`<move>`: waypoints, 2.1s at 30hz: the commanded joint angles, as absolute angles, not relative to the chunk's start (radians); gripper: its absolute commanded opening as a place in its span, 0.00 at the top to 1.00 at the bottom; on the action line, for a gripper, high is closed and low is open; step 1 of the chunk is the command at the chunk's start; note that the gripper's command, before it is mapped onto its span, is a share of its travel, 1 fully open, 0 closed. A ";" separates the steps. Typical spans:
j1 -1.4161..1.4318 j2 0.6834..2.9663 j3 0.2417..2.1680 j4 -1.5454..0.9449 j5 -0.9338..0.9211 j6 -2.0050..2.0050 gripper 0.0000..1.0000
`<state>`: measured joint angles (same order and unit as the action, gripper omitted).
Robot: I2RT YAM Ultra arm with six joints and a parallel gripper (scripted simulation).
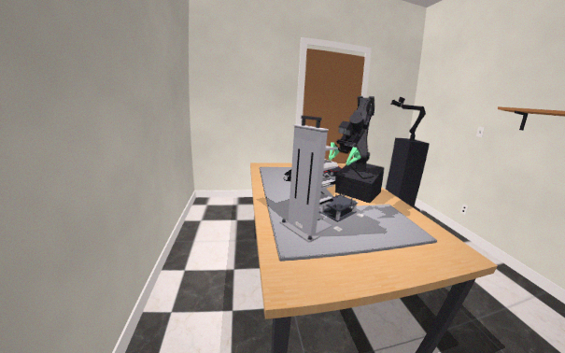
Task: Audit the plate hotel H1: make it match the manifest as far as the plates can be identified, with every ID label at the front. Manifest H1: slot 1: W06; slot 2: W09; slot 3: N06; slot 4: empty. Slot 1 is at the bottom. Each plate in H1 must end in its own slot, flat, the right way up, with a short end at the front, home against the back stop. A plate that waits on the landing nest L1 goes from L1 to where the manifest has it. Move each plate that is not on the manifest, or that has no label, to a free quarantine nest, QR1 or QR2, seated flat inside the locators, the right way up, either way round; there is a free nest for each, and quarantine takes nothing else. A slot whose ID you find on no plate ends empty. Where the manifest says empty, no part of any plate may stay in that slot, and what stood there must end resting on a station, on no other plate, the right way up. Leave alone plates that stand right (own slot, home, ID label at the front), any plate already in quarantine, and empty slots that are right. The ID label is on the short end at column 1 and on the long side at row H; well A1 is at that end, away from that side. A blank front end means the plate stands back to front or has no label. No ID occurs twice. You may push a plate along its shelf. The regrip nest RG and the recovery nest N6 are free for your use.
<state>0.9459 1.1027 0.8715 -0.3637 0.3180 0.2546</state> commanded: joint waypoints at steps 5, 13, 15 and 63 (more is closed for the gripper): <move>0.944 1.084 0.909 -0.359 0.314 0.250 0.00; 0.944 1.084 0.909 -0.359 0.314 0.250 0.00; 0.944 1.084 0.909 -0.359 0.314 0.250 0.00; 0.994 1.018 0.759 -0.346 0.370 0.287 0.00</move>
